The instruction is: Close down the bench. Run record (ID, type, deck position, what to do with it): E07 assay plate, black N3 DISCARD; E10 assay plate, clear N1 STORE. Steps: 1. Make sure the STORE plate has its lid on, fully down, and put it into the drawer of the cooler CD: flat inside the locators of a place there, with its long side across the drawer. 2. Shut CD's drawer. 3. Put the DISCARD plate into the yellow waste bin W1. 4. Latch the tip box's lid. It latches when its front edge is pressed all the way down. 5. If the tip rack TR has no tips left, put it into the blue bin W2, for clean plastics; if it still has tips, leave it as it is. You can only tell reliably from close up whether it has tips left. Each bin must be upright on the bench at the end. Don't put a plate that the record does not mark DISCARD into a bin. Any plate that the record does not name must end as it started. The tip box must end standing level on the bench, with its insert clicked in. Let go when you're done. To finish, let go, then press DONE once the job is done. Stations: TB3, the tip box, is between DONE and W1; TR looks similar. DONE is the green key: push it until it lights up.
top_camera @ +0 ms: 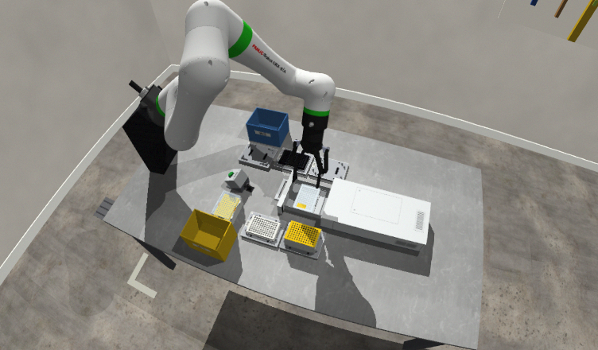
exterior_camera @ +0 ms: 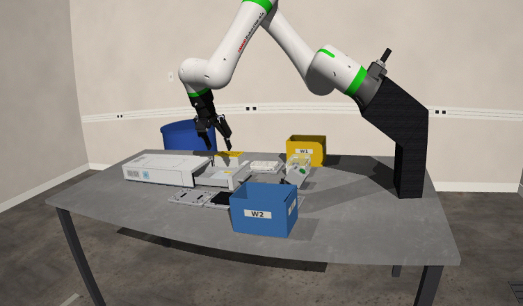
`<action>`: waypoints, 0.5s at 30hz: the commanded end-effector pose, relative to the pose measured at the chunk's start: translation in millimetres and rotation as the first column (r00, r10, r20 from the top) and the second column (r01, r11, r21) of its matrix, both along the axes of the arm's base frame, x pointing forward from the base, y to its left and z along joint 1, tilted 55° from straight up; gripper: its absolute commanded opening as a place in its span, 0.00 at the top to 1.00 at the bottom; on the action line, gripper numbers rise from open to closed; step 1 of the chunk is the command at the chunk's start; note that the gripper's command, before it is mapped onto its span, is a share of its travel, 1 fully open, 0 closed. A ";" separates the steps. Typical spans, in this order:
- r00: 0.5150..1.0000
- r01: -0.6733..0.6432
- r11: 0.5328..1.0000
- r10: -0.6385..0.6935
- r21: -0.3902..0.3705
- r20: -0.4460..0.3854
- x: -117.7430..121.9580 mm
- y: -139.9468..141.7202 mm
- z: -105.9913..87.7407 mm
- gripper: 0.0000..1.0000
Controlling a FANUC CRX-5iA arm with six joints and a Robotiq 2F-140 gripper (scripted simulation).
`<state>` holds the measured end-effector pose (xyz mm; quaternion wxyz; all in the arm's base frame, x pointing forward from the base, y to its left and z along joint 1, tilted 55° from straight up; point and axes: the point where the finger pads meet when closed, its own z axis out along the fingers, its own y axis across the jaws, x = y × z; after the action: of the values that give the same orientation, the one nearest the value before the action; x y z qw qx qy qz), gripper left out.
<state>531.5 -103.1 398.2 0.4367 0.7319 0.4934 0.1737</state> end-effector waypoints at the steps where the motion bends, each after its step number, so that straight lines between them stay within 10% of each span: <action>1: 1.000 0.000 1.000 0.000 0.000 0.001 -0.8 0.0 1.2 0.35; 15: 1.000 0.000 1.000 0.000 0.000 0.001 -15.2 4.6 -36.0 0.40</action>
<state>519.6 -99.5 369.4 0.4364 0.7320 0.4936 0.1735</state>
